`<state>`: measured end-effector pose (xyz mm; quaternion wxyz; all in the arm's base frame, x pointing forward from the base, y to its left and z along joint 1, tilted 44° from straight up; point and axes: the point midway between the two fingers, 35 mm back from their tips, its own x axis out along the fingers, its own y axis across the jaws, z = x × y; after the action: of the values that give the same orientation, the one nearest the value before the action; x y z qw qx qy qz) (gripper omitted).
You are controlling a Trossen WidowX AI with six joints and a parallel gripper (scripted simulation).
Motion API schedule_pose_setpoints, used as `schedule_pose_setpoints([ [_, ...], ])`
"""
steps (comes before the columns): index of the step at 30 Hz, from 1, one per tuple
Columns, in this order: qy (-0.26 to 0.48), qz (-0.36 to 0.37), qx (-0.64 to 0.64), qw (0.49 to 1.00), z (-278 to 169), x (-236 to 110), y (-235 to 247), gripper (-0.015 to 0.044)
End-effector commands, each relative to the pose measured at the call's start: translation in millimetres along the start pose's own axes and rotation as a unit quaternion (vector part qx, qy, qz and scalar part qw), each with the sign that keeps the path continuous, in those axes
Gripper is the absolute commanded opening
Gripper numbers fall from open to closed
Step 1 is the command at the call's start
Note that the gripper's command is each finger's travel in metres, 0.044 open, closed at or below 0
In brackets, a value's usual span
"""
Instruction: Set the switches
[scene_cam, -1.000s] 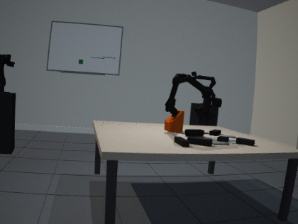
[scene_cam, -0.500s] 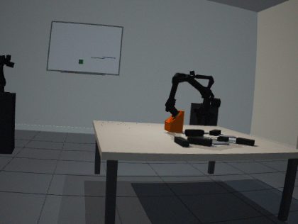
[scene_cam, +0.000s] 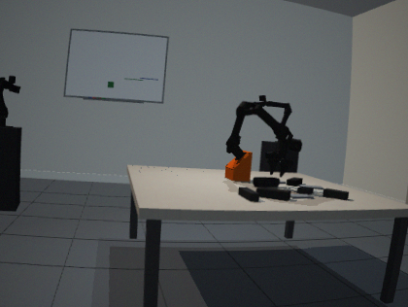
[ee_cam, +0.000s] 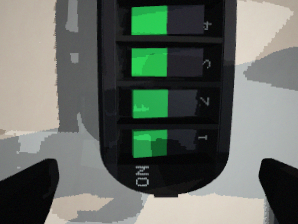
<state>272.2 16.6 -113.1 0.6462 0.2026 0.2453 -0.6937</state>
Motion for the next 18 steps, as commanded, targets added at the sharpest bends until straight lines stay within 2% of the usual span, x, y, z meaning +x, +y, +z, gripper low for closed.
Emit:
schedule_pose_setpoints([
  [1, -0.003, -0.002, -0.004, 1.000, -0.2, 9.4, -2.3, 0.0440],
  [15, -0.005, -0.003, -0.004, 1.000, -2.7, 28.7, -3.8, 0.0440],
  [18, -0.005, -0.003, -0.004, 1.000, -2.7, 28.7, -3.8, 0.0361],
])
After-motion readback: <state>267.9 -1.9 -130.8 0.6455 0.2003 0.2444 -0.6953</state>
